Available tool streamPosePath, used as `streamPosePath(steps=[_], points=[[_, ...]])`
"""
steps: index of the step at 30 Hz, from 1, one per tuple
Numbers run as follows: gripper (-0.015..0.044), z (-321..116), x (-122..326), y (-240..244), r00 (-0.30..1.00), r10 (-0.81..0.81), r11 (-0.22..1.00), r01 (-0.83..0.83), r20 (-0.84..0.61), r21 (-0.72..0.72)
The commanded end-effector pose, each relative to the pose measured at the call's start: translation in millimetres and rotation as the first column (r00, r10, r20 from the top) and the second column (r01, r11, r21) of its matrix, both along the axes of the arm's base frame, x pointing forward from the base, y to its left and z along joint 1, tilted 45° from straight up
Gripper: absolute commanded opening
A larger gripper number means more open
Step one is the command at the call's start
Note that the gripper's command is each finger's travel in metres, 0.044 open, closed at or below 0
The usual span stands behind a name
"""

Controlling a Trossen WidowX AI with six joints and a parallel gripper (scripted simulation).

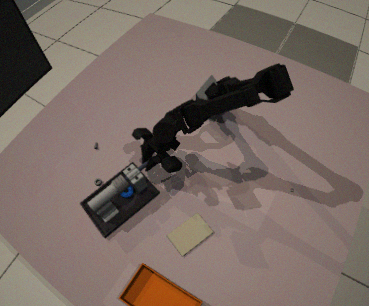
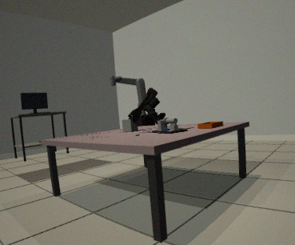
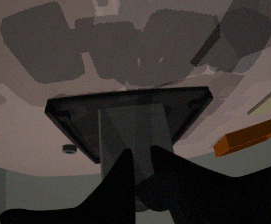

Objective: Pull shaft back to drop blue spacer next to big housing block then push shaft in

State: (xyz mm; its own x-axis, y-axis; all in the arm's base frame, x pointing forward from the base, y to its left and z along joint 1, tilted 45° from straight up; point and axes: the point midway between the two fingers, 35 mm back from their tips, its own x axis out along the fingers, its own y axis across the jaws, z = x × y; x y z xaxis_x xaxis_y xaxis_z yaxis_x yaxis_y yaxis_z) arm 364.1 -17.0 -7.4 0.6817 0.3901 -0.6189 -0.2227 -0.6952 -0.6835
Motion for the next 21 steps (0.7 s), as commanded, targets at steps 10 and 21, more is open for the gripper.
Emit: streamPosePath(steps=[10,21], points=[[0.0,0.4,4.6,-0.3,1.0,-0.001,1.0,0.001,0.002,0.005],[0.0,-0.1,7.5,-0.7,1.0,-0.001,1.0,0.001,0.002,0.005]])
